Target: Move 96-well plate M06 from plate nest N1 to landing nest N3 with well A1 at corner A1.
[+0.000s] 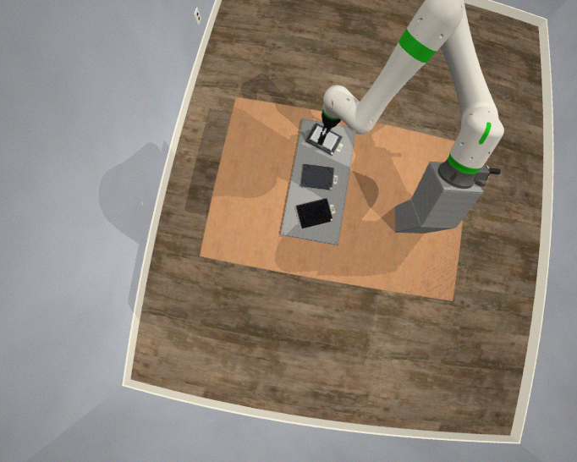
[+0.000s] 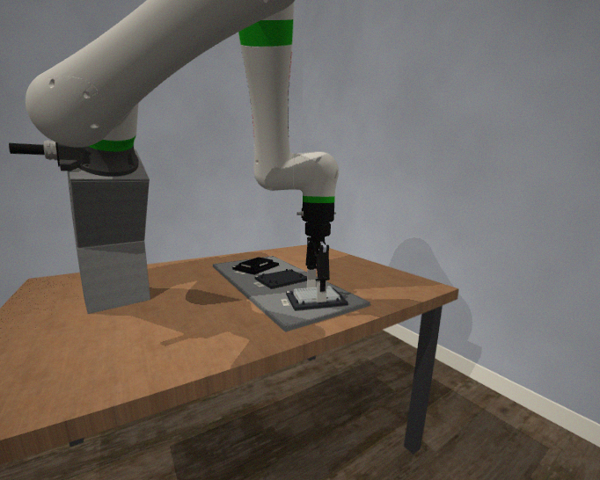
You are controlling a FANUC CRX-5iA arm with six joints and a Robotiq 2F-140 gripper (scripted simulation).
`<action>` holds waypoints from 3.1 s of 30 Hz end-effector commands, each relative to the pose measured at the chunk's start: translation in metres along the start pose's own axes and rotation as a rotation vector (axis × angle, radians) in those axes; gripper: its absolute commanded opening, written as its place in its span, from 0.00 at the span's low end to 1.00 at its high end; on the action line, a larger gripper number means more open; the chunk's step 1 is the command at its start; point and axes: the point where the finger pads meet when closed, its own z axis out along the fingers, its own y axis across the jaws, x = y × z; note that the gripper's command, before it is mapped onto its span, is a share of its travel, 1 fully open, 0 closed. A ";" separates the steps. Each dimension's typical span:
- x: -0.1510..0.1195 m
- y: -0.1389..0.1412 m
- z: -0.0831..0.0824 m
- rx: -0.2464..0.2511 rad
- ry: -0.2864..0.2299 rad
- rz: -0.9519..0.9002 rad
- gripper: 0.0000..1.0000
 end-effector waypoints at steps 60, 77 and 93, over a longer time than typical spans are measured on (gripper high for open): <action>0.000 0.000 0.000 0.000 0.000 0.000 0.00; 0.000 0.000 0.000 0.000 0.000 0.000 0.00; 0.000 0.000 0.000 0.000 0.000 0.000 0.00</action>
